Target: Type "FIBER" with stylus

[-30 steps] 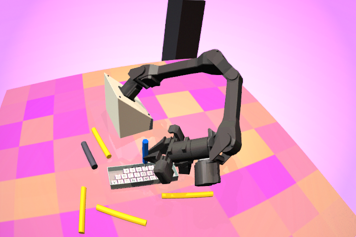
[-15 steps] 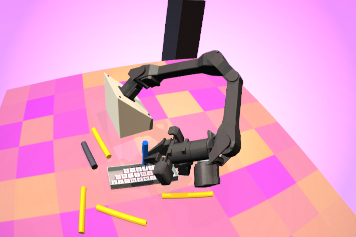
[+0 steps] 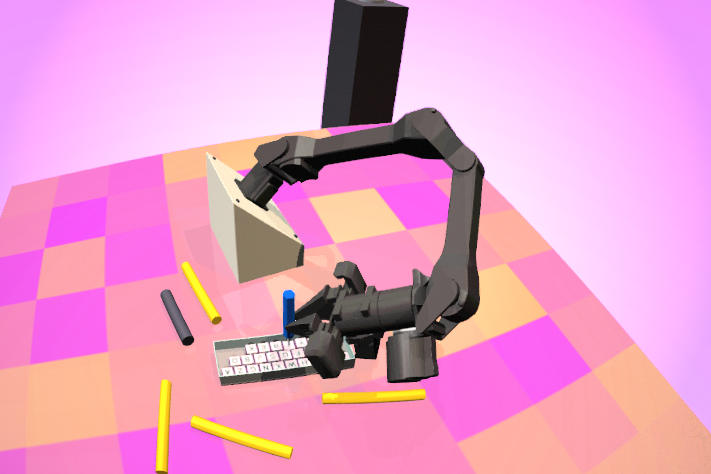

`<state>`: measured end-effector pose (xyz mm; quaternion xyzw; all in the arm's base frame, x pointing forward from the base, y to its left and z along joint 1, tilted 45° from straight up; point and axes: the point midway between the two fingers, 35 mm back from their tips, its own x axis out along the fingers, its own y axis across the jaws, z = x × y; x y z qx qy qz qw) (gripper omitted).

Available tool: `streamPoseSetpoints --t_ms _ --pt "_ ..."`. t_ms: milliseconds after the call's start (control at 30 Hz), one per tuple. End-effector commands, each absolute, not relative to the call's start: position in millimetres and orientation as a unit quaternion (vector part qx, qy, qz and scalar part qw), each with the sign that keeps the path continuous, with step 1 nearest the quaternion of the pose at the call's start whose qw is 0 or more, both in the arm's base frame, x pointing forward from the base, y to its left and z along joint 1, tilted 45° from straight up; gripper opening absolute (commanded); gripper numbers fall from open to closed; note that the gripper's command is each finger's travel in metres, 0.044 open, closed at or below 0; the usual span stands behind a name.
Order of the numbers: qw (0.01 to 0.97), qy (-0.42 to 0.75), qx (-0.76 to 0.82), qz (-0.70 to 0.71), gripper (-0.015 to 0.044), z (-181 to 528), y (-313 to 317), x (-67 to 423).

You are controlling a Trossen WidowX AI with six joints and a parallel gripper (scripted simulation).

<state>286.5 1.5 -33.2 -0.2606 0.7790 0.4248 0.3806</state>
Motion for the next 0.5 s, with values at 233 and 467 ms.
streamPoseSetpoints --t_ms 233,467 --pt "0.382 0.780 -0.259 0.423 0.0081 -13 -19 286" --pt "0.382 0.780 -0.259 0.423 0.0081 -6 -26 285"
